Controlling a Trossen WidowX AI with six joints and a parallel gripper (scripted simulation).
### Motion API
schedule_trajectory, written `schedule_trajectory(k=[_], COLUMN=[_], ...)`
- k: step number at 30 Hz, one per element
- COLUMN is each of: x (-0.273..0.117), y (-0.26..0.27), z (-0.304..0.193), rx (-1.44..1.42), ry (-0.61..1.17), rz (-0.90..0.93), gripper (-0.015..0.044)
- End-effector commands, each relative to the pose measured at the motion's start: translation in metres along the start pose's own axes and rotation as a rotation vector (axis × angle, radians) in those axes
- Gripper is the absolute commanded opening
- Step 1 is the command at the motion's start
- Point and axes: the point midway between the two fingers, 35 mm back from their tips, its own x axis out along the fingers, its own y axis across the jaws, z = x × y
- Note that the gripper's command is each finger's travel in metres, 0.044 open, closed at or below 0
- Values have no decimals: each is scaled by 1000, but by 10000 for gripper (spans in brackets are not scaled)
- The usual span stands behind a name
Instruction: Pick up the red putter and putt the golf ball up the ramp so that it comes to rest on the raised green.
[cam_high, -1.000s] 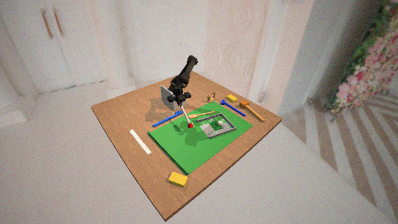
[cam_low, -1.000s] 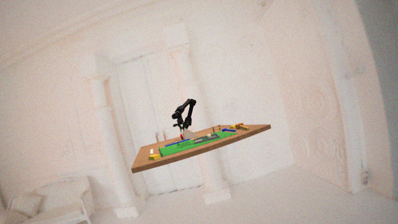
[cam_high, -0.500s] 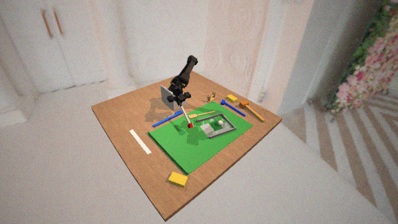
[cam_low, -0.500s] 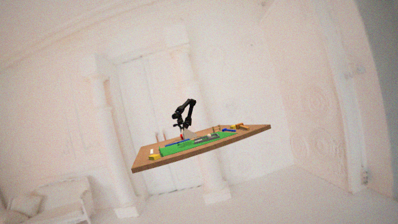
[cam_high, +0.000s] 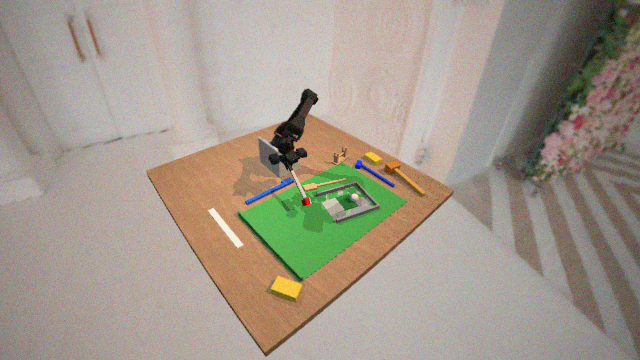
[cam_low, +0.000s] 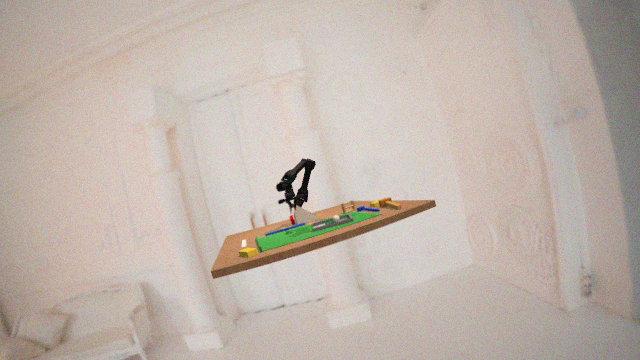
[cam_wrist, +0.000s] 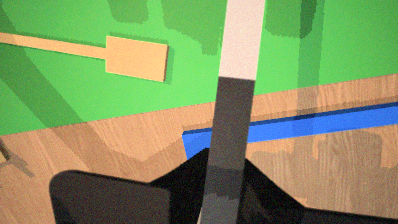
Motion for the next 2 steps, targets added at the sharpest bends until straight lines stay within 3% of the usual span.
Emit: schedule_trajectory(k=[1, 2], x=[0, 0], y=[0, 0], z=[0, 0], rx=[2, 2], ry=[-3, -3], rz=[0, 0], gripper=[0, 0])
